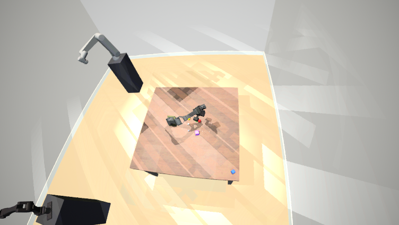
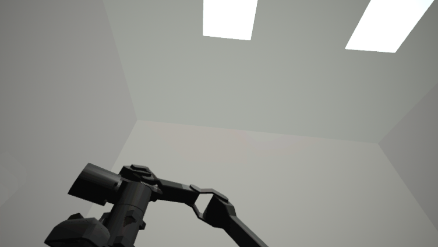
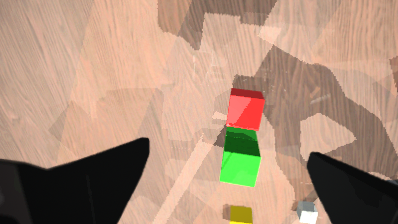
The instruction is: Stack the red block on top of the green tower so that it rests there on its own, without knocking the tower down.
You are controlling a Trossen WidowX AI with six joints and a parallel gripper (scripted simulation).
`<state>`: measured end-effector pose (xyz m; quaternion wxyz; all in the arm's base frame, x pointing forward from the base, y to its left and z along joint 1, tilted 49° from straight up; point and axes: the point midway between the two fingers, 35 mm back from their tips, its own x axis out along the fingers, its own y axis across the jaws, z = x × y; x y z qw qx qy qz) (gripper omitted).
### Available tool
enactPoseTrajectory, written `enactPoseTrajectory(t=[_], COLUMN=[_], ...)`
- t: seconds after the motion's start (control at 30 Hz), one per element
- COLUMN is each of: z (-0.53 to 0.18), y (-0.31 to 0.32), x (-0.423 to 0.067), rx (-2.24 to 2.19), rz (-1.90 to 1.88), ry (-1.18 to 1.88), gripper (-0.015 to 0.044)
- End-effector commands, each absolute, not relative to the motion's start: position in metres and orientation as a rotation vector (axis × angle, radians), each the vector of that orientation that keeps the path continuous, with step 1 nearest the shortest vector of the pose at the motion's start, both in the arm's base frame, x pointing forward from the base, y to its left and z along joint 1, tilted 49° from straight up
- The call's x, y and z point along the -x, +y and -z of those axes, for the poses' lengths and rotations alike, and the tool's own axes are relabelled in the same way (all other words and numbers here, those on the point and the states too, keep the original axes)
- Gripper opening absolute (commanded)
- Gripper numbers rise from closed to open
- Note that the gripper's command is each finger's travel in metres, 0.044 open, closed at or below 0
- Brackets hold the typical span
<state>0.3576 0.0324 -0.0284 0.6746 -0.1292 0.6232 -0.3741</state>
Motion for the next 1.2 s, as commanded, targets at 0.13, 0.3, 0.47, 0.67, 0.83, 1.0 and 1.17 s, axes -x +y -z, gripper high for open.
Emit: enactPoseTrajectory(t=[0.13,0.3,0.47,0.67,0.83,1.0,1.17], z=[0.033,0.031,0.049,0.061,0.063,0.068,0.073], y=[0.016,0.015,-0.005,-0.019,-0.021,-0.027,-0.033], x=[-0.355,-0.358,-0.357,-0.356,-0.356,-0.356,-0.355], rx=[0.356,0.356,0.356,0.357,0.357,0.357,0.358], rz=[0.935,0.935,0.935,0.937,0.937,0.937,0.937], ry=[1.346,1.346,1.346,1.345,1.345,1.345,1.345], gripper=[0.044,0.044,0.044,0.044,0.044,0.044,0.044])
